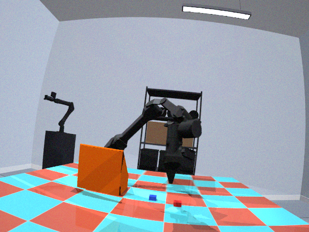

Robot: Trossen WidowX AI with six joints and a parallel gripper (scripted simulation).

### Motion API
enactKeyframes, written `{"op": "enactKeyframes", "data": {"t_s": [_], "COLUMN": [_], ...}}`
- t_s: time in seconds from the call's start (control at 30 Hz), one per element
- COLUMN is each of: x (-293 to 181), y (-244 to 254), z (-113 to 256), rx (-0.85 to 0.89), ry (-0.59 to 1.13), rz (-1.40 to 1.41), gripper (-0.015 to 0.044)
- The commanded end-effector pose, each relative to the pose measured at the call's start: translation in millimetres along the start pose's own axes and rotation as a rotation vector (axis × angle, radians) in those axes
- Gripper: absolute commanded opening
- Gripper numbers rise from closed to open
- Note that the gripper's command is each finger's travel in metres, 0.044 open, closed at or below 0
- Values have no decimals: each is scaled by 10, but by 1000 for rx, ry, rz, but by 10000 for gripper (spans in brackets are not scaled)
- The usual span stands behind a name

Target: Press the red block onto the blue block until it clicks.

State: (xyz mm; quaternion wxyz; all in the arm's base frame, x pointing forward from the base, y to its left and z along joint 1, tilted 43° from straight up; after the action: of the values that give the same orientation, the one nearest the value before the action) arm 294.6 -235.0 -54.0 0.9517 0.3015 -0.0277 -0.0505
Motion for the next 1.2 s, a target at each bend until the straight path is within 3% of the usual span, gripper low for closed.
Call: {"op": "enactKeyframes", "data": {"t_s": [0.0, 0.17, 0.37, 0.53, 1.17], "x": [243, 435, 435, 407, 378], "y": [483, 1056, 1056, 1103, 1145], "z": [-145, -335, -335, -684, -968], "rx": [53, 119, 119, 121, 122], "ry": [4, 26, 26, 26, 26], "rz": [1, 5, 5, 5, 5], "gripper": [440, 440, 440, 440, 440]}}
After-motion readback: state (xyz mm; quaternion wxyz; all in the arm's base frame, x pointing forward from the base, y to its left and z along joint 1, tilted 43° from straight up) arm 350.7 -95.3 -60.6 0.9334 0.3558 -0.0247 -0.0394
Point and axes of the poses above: the point midway between the two fingers, 35 mm back from their tips, its own z axis back along the fingers, its own y axis across the jaws, x = y × z, the point moved 7 cm from there along z, back along the fingers, and after that the axes turned 3 degrees about -z, right-handed, at the moved point
